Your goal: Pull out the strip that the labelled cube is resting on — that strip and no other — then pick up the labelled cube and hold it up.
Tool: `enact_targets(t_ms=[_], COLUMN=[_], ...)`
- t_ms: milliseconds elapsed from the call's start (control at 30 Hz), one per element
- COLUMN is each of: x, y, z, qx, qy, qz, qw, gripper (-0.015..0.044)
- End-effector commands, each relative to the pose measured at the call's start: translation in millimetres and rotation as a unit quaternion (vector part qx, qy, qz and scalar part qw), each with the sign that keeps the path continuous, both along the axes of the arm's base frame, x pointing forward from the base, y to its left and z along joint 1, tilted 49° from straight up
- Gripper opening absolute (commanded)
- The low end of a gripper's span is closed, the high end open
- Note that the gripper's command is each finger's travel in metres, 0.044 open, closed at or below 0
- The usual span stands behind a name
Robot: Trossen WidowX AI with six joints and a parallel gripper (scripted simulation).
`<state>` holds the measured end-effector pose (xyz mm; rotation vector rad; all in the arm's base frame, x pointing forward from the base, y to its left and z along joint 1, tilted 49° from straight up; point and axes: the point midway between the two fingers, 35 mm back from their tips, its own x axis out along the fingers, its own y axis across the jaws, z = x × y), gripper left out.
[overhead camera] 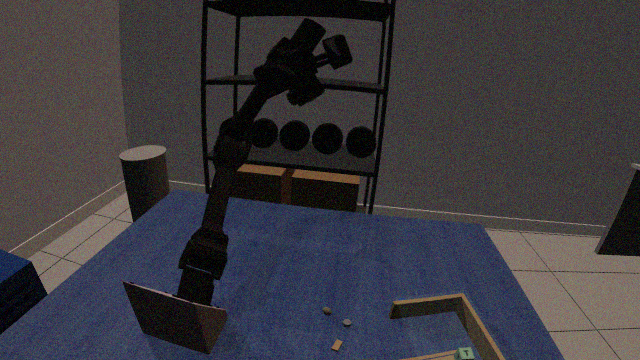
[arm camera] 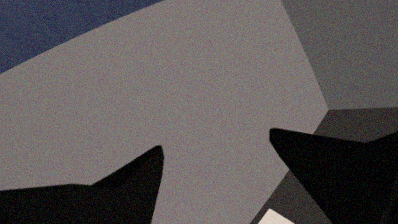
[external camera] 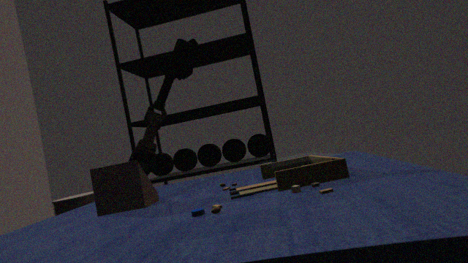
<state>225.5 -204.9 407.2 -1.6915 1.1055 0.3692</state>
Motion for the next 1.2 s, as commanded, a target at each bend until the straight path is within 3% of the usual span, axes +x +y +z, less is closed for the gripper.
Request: enact_targets(t_ms=[0, 200, 500, 833, 1167], x=[2, 60, 115, 128, 105], y=[0, -7, 10, 50, 109], z=[-2, -57, -149, -233, -304], qx=[0.005, 0.18, 0.446, 0.655, 0.799], qy=[-0.004, -0.12, -0.21, -0.203, -0.117], qz=[-0.002, -0.07, -0.179, -0.284, -0.394], qw=[1.0, 0.974, 0.851, 0.67, 0.44], gripper=[0.04, 0.04, 0.04, 0.04, 0.04])
